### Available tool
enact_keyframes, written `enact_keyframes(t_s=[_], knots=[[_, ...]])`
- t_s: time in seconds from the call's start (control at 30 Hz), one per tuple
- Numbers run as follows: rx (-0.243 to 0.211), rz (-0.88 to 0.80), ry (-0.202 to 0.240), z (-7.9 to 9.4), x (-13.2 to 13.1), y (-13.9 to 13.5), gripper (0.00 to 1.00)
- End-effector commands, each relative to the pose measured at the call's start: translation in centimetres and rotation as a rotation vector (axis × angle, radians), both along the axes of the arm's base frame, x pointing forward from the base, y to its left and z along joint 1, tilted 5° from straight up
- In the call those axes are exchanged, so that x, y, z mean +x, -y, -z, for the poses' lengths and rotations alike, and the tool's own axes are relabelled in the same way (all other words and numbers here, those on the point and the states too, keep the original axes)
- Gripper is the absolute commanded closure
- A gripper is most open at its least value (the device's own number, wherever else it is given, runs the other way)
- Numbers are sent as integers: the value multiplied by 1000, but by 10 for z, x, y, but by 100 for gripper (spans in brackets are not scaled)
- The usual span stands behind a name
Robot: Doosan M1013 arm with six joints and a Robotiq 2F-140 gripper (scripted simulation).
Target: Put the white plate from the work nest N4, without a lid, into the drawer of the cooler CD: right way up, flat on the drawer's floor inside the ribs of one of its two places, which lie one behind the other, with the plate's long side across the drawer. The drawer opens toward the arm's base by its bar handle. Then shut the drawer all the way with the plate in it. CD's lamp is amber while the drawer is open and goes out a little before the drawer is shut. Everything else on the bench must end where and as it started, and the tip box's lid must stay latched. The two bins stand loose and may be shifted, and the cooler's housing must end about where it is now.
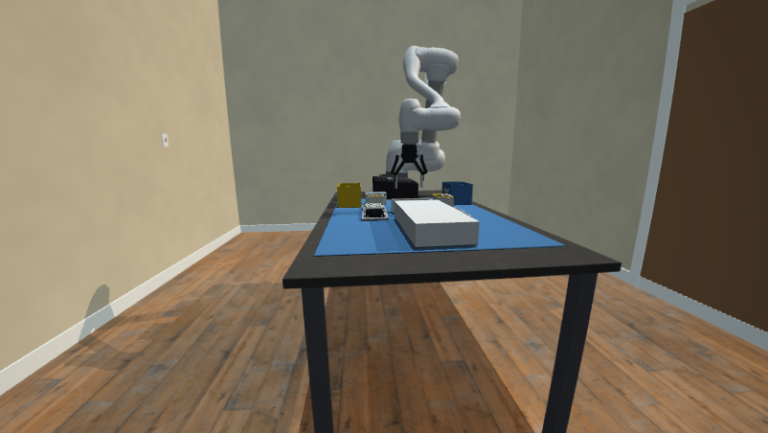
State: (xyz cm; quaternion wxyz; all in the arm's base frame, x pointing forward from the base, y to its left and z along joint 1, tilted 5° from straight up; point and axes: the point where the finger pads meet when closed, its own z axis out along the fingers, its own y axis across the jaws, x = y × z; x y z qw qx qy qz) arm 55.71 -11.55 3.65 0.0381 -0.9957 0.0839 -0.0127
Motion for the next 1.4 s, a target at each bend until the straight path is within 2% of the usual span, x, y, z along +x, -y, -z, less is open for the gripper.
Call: enact_keyframes(t_s=[0.0,0.5,1.37], knots=[[-1,-3,11,-1,6,-1,13],[-1,-3,11,-1,6,-1,13],[-1,-3,11,31,8,-3,13]])
